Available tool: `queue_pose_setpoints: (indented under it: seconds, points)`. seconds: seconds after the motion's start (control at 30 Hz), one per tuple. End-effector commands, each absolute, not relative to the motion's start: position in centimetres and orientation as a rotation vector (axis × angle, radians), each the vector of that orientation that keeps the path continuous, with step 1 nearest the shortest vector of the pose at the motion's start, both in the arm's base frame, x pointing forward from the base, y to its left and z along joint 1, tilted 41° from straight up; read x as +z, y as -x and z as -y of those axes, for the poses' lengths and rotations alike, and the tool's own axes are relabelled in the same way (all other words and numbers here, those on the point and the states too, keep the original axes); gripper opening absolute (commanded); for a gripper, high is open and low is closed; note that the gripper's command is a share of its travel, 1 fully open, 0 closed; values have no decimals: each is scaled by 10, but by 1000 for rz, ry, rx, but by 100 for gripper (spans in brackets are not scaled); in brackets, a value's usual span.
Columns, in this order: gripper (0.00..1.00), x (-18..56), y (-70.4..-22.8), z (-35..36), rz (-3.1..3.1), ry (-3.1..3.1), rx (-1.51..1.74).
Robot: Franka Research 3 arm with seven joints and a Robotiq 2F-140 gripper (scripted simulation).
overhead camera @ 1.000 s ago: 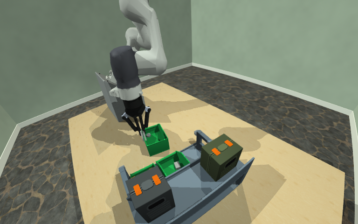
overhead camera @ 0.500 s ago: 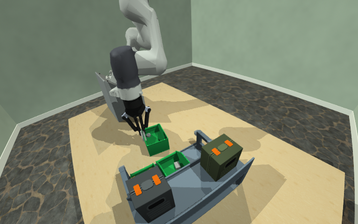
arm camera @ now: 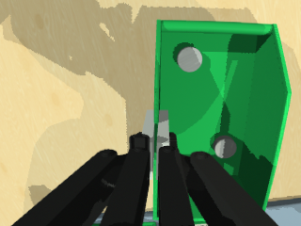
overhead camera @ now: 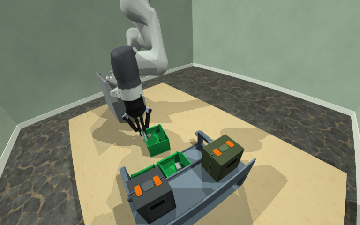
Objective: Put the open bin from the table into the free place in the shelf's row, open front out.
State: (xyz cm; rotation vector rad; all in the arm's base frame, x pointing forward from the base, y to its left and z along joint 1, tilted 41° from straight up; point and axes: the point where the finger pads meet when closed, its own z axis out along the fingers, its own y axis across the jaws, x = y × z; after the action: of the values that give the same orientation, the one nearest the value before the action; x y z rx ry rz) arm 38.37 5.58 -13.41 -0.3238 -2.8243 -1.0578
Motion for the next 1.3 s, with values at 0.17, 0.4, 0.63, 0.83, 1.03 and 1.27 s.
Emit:
queue_pose_setpoints:
  seconds: [0.17, 0.4, 0.63, 0.83, 1.03, 1.27]
  points:
    - [0, -135, -384, -56, 2827, 322, -1056]
    - [0, -135, -384, -56, 2827, 322, -1056]
    - [0, -134, -384, -55, 2827, 321, -1056]
    - [0, -132, -385, -53, 2827, 322, -1056]
    - [0, -128, -385, -50, 2827, 322, -1056]
    - [0, -122, -385, -44, 2827, 321, -1056]
